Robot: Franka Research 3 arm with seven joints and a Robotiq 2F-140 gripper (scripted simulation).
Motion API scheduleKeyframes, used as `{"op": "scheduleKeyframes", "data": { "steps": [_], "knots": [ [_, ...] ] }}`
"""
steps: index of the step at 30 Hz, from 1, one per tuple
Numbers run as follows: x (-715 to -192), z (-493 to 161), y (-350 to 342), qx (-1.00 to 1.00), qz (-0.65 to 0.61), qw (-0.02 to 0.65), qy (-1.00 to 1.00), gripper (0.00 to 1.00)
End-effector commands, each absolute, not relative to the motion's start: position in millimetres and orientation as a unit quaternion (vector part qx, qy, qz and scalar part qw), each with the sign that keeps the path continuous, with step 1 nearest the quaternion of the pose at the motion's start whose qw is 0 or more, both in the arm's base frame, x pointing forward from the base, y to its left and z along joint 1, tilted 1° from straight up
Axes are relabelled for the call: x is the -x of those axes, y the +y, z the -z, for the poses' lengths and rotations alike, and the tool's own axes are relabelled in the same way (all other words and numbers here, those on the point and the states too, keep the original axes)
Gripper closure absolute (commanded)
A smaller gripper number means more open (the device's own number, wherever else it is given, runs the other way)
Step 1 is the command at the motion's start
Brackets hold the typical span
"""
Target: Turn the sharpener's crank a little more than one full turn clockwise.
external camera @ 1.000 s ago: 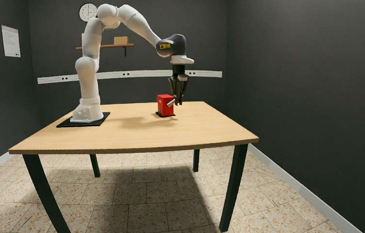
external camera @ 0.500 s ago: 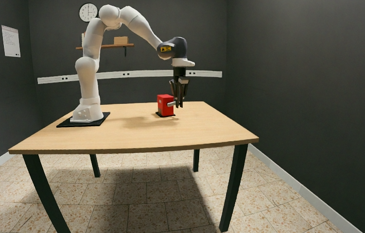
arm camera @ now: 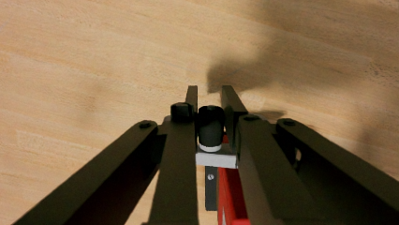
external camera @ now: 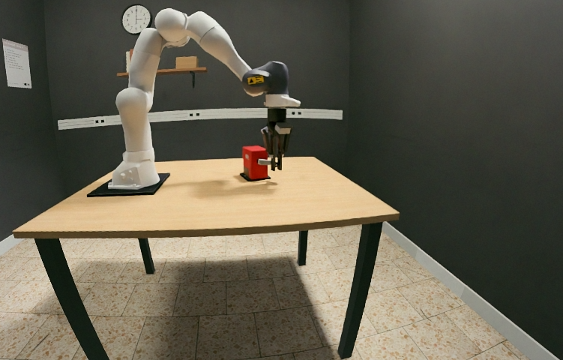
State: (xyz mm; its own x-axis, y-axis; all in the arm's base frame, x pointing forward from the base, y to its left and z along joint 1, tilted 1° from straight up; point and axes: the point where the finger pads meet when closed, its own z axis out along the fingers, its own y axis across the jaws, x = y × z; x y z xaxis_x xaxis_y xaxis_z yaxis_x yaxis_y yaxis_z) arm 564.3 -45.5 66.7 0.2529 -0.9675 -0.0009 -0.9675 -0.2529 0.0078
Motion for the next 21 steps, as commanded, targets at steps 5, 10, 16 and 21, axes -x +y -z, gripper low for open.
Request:
{"op": "scheduleKeyframes", "data": {
  "steps": [5, 10, 16, 21],
  "knots": [
    [-560, -53, -47, -0.792, 0.004, 0.003, -0.61, 0.9],
    [-557, -48, -48, -0.792, 0.004, 0.003, -0.61, 0.9],
    [-554, -43, -49, -0.792, 0.004, 0.003, -0.61, 0.9],
    [-550, -38, -50, -0.792, 0.004, 0.003, -0.61, 0.9]
  ]
}}
